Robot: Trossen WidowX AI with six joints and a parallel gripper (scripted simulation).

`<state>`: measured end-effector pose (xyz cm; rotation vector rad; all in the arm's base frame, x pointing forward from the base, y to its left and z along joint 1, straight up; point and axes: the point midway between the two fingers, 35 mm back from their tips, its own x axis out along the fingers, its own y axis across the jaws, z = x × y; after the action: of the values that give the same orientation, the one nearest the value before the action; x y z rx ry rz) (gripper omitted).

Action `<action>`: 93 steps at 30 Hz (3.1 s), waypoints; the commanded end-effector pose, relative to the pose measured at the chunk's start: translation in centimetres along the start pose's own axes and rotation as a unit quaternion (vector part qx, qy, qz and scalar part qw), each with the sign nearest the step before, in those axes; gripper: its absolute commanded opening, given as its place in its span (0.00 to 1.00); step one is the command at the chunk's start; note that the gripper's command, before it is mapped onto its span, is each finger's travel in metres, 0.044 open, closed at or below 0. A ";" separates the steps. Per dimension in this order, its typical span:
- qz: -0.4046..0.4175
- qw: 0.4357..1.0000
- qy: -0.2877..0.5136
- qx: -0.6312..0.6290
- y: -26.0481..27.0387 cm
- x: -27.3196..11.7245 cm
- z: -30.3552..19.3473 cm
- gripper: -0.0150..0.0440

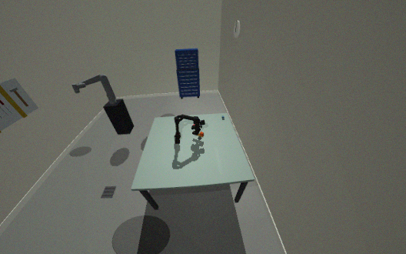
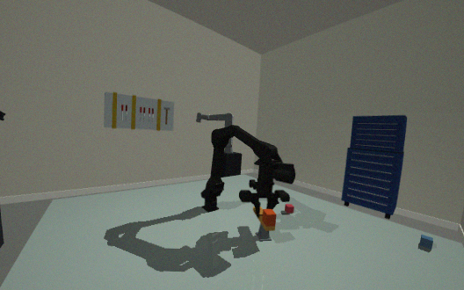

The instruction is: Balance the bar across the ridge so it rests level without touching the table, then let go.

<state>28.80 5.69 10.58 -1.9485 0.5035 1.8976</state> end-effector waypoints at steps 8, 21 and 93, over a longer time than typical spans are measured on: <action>0.000 1.000 0.000 0.000 0.0 0.0 0.0 0.25; 0.000 1.000 0.000 0.000 0.0 0.0 0.0 0.25; 0.000 1.000 0.000 0.000 0.0 0.0 0.0 0.88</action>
<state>28.79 5.67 10.58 -1.9486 0.5050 1.8979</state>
